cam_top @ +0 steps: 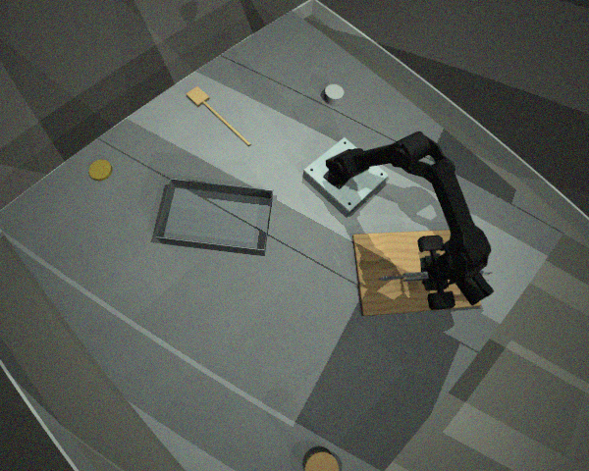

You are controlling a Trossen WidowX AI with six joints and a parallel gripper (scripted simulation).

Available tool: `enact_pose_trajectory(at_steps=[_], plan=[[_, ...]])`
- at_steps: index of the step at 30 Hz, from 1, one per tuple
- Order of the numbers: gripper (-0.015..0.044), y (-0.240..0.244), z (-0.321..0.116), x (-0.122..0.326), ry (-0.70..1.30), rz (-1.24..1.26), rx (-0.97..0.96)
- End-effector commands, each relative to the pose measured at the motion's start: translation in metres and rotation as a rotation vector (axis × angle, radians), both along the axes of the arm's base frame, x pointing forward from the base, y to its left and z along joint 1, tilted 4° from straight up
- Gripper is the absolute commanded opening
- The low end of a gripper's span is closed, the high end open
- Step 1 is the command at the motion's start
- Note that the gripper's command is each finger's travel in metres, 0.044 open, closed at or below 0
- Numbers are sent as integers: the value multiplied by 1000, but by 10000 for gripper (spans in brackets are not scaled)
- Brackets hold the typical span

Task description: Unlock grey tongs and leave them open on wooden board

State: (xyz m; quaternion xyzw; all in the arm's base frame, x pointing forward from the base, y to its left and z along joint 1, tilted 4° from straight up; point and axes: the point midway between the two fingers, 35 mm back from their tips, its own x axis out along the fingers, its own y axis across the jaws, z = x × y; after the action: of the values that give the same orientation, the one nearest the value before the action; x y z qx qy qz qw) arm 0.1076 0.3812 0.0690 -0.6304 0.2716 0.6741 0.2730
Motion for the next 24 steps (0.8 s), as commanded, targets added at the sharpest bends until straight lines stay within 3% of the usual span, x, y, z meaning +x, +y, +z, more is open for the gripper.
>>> enact_pose_trajectory(at_steps=[1,10,24], plan=[[-150,2,2,-1,7,-6,10],[-150,-2,12,2,220,-26,145],[-150,-13,53,15,562,-33,507]])
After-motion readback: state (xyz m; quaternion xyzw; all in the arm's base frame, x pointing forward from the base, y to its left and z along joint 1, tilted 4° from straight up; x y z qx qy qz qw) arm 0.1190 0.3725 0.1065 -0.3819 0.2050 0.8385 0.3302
